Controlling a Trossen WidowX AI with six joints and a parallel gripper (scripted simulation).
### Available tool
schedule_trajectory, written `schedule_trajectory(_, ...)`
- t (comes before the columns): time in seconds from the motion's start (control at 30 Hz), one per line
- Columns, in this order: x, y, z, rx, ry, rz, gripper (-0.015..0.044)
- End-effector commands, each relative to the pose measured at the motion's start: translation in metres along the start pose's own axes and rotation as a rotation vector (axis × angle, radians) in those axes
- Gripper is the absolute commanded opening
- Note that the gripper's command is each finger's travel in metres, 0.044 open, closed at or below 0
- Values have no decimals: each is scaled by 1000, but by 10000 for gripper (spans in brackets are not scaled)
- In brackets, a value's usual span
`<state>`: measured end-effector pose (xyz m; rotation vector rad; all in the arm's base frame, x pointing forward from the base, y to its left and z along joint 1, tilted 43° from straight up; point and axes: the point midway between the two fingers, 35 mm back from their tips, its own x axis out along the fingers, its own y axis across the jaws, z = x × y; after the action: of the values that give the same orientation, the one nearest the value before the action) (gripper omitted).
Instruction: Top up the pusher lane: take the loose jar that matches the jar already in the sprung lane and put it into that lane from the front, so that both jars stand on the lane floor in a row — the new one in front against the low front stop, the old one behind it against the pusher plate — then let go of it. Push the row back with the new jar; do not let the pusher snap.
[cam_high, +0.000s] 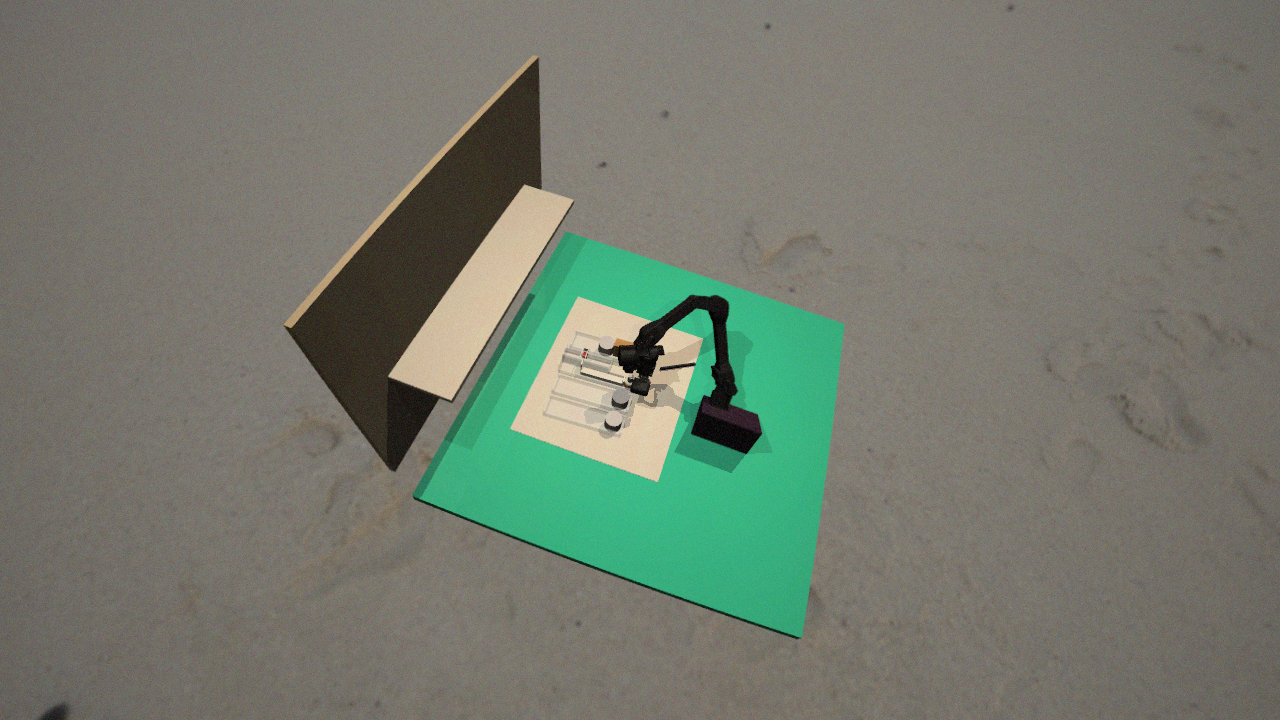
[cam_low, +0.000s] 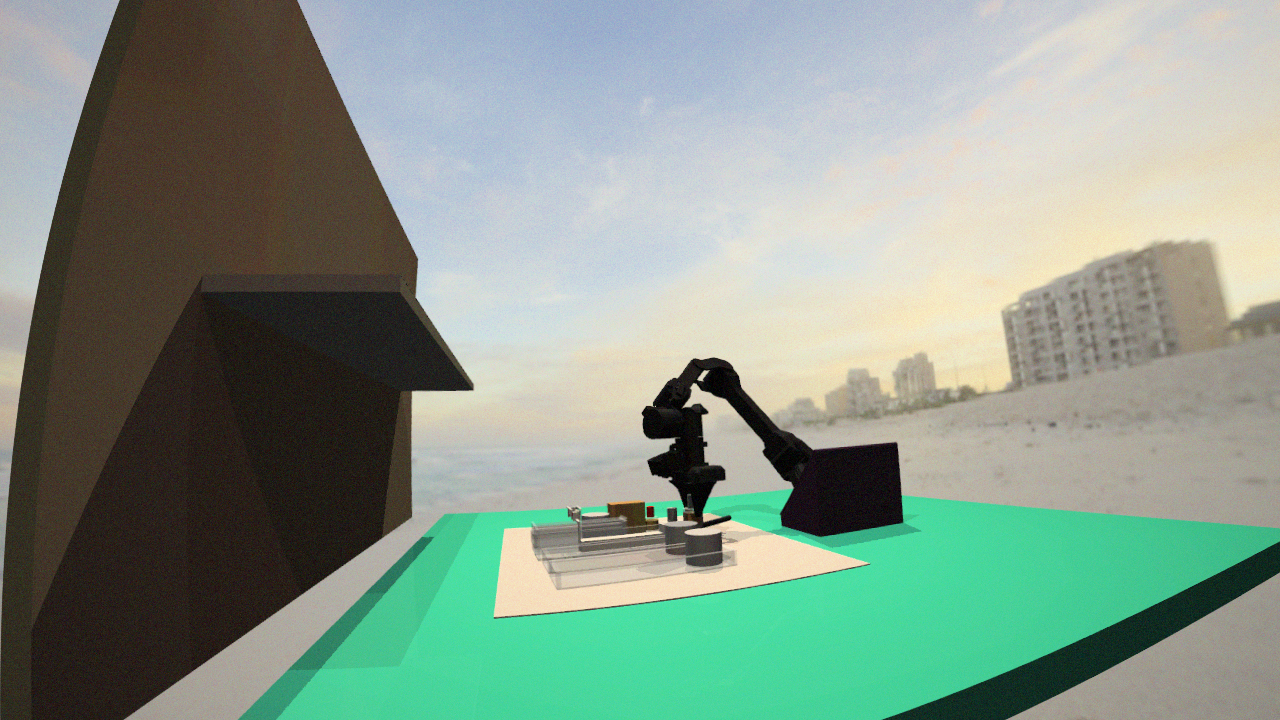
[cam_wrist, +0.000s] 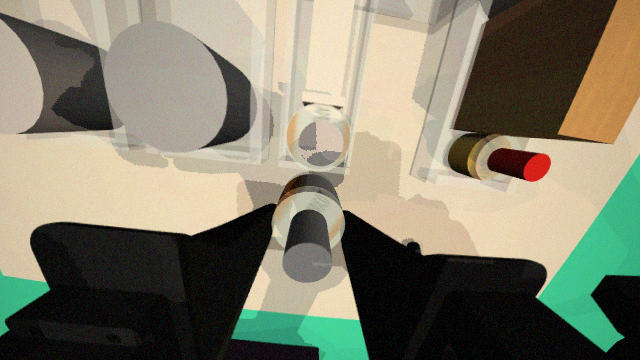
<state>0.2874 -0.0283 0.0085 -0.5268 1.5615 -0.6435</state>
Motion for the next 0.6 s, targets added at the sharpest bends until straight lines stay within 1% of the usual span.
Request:
schedule_trajectory(0.0,0,-1,3,-4,-4,-5,0)
schedule_trajectory(0.57,0,-1,11,-3,-5,-5,0)
